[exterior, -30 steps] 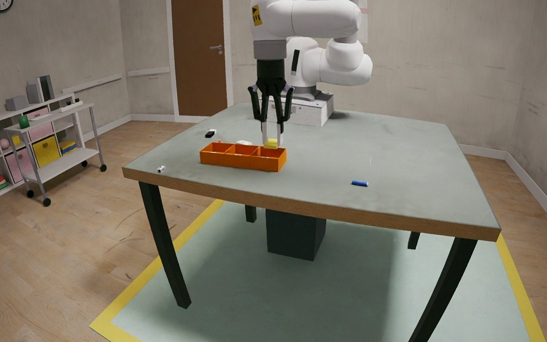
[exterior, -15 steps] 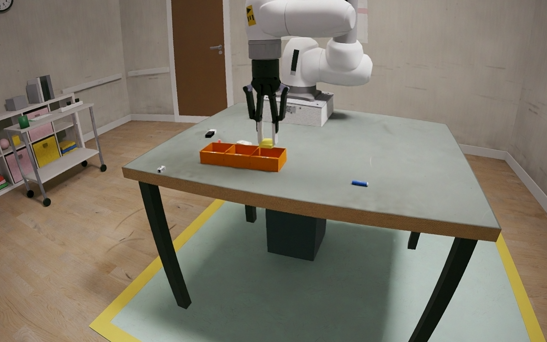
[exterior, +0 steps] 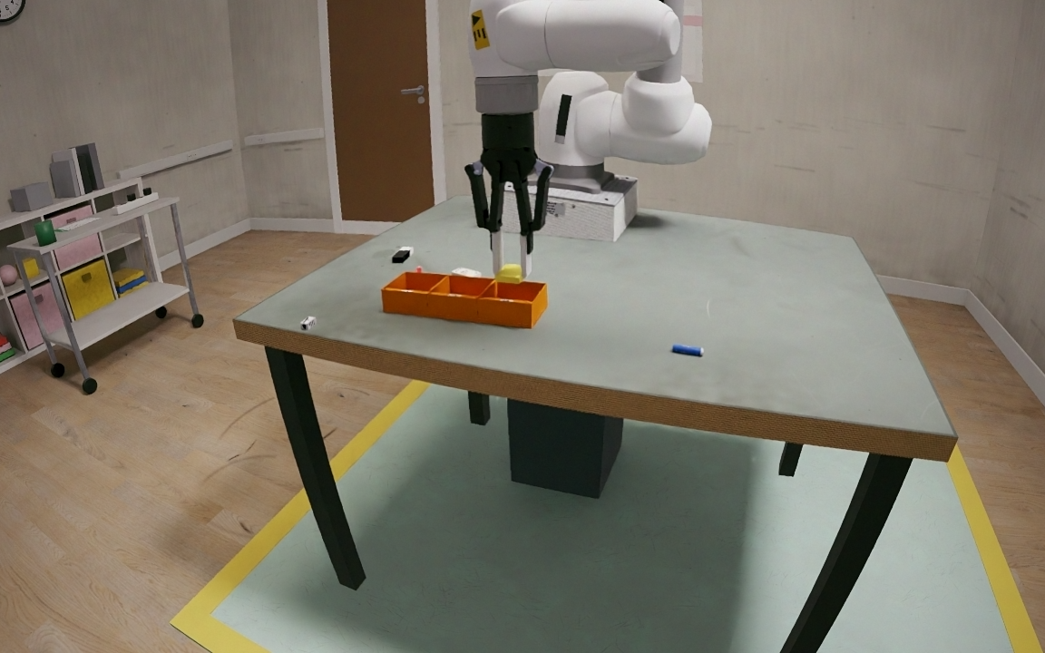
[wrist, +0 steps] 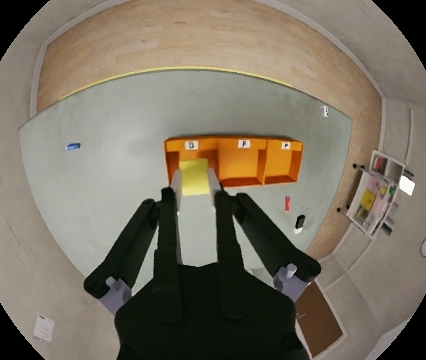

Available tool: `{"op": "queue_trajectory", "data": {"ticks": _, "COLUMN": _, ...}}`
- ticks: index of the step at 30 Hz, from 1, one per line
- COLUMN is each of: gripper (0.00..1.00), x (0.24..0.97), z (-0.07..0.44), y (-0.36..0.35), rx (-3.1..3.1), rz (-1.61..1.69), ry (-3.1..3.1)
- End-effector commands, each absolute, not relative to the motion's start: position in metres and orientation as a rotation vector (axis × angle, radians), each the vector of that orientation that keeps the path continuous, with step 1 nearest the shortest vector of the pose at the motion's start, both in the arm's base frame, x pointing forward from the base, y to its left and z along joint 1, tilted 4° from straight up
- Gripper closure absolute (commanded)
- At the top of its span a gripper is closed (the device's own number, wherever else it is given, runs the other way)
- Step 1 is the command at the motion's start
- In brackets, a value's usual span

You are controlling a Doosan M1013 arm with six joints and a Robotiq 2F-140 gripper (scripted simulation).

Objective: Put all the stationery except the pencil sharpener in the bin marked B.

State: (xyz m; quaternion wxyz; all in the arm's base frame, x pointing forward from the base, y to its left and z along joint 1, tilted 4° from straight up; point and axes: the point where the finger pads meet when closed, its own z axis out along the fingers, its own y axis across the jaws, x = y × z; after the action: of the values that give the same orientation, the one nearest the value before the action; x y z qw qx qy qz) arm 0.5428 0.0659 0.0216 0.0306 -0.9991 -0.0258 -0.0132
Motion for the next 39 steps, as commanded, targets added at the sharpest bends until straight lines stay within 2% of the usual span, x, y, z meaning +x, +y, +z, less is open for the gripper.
{"op": "queue_trajectory", "data": {"ticks": 1, "gripper": 0.71, "x": 0.546, "z": 0.024, "y": 0.071, "rx": -3.074, "rz": -0.054, "ry": -0.070}}
{"op": "queue_trajectory", "data": {"ticks": 24, "gripper": 0.71, "x": 0.547, "z": -0.019, "y": 0.074, "rx": -3.074, "rz": -0.054, "ry": -0.070}}
{"op": "queue_trajectory", "data": {"ticks": 39, "gripper": 0.71, "x": 0.544, "z": -0.021, "y": 0.075, "rx": -3.074, "rz": -0.054, "ry": -0.070}}
